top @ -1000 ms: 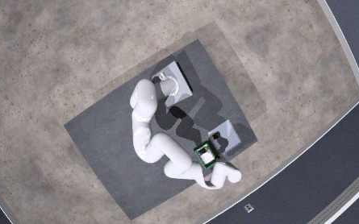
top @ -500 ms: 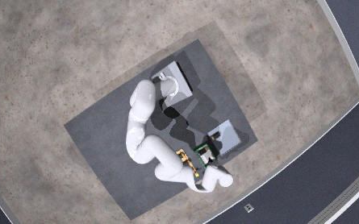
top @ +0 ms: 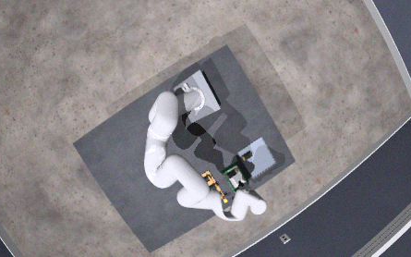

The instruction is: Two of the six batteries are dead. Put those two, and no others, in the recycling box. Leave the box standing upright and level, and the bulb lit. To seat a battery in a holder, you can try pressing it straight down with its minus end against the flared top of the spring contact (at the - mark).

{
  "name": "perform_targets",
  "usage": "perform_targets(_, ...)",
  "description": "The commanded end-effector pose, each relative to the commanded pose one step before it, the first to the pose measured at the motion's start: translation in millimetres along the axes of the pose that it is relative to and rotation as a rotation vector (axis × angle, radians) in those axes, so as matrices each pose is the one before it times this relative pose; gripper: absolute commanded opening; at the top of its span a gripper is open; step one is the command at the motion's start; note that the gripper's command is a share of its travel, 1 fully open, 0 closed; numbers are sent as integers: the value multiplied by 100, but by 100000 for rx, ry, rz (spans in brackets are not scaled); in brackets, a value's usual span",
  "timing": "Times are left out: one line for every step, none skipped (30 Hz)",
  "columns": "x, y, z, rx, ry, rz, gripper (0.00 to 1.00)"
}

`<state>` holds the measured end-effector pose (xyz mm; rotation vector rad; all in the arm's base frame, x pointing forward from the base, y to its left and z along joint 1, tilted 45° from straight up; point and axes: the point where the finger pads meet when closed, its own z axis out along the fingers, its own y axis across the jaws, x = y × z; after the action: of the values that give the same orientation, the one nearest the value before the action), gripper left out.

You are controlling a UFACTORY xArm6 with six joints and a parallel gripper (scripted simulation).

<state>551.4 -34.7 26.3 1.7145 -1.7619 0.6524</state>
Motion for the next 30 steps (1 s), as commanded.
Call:
perform_targets(19,-64,2991,180,-51,73,28)
perform_targets(0,0,0,0,0,0,28)
perform_targets(0,0,0,0,0,0,28)
perform_targets(0,-1,1101,0,1,1,28)
perform_targets(0,1,806,0,-1,-1,28)
perform_targets(0,0,399,0,1,0,28)
perform_targets(0,0,71,0,-1,0,28)
perform_targets(0,0,0,0,0,0,28)
perform_targets(0,0,0,0,0,0,28)
perform_targets(0,0,0,0,0,0,28)
perform_targets(0,0,0,0,0,0,28)
perform_targets(0,0,0,0,0,0,28)
perform_targets(0,0,0,0,0,0,28)
perform_targets(0,0,0,0,0,0,28)
perform_targets(0,0,0,0,0,0,28)
perform_targets(0,0,0,0,0,0,28)
perform_targets(0,-1,0,0,0,0,28)
perform_targets(0,-7,0,0,0,0,28)
perform_targets(0,0,0,0,0,0,28)
perform_targets(0,0,0,0,0,0,28)
perform_targets(0,-14,0,0,0,0,28)
perform_targets(0,-20,0,0,0,0,28)
perform_targets(0,-22,0,0,0,0,28)
perform_targets(0,-20,0,0,0,0,28)
perform_targets(0,-14,0,0,0,0,28)
perform_targets(0,-7,0,0,0,0,28)
perform_targets(0,-1,0,0,0,0,28)
perform_targets(0,0,0,0,0,0,28)
perform_targets(0,0,0,0,0,0,28)
perform_targets(0,0,0,0,0,0,28)
